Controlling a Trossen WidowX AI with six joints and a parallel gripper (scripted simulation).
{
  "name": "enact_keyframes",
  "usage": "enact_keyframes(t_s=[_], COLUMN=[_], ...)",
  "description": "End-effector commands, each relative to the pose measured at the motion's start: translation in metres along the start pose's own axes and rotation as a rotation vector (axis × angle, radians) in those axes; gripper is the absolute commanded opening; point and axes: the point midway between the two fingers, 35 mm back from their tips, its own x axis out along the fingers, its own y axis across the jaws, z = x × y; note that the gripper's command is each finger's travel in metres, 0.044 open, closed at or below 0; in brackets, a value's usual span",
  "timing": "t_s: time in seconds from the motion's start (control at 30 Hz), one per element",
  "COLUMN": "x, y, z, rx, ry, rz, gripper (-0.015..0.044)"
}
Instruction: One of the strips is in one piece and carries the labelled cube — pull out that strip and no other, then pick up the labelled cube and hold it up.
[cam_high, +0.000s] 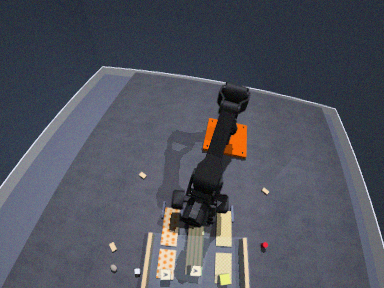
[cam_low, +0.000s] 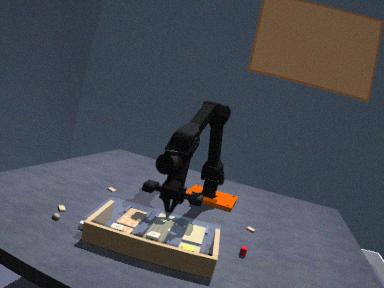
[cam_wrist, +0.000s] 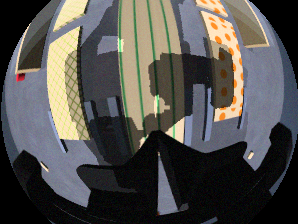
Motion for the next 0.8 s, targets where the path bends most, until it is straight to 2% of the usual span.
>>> enact_keyframes(t_s=[0.0, 0.77], x=[0.004, 0.005], y=[0.0, -0.001], z=[-0.011, -0.047], rx=[-0.002, -0.002], ry=[0.02, 0.024], rz=[0.001, 0.001], gripper=[0.0, 0.0])
